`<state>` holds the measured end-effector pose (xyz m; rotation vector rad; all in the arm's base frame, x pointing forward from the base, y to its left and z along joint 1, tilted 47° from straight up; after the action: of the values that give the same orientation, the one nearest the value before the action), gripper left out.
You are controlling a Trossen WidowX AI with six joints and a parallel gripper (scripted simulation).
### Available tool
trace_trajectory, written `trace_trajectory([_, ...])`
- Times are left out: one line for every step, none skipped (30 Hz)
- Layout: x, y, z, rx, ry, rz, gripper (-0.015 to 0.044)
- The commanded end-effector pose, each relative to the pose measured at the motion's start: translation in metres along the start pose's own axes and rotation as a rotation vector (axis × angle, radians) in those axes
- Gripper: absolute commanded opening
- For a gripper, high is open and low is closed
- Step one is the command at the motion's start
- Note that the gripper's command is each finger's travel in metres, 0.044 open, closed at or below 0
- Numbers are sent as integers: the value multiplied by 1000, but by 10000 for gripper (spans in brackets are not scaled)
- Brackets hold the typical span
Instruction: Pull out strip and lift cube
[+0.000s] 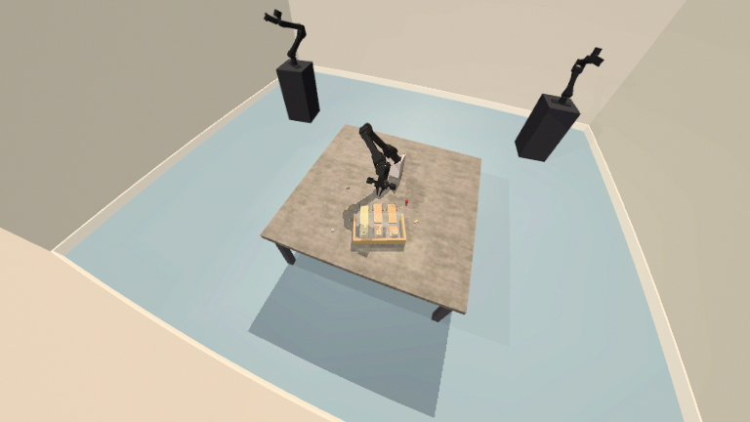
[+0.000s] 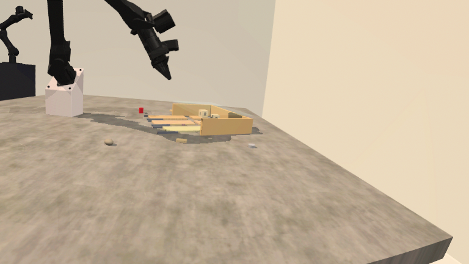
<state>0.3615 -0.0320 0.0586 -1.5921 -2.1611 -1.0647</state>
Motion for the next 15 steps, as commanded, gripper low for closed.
trace_trajectory([-37, 22, -25, 79, -10, 201, 0])
trace_trajectory([-43, 24, -30, 91, -11, 237, 0])
trace_trajectory([-49, 26, -35, 102, -11, 272, 0])
trace_trajectory([-55, 27, -41, 114, -10, 308, 0])
trace_trajectory([-61, 28, -47, 125, -8, 343, 0])
trace_trajectory([-67, 29, -53, 135, -6, 379, 0])
trace_trajectory([-73, 29, -59, 146, -3, 415, 0])
trace_trajectory([-79, 29, -65, 156, 0, 451, 0])
trace_trajectory([-84, 29, -72, 166, 4, 487, 0])
trace_trajectory([-89, 28, -79, 176, 9, 524, 0])
trace_trajectory([-93, 28, -84, 183, 14, 553, 0])
trace_trajectory([-96, 27, -88, 188, 17, 570, 0])
trace_trajectory([-97, 27, -89, 189, 18, 576, 0])
trace_trajectory([-97, 27, -89, 189, 18, 576, 0])
trace_trajectory([-97, 27, -89, 189, 18, 576, 0])
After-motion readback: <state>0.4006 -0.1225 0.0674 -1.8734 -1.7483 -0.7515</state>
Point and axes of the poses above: the point midway between the two fingers, 35 mm back from their tips, its own x axis back along the fingers, its own z axis across the jaws, y = z × x, the point moved 4 cm from there along x, back along the fingers, and after that the axes turned 15 degrees about -x, right-handed, at the moved point
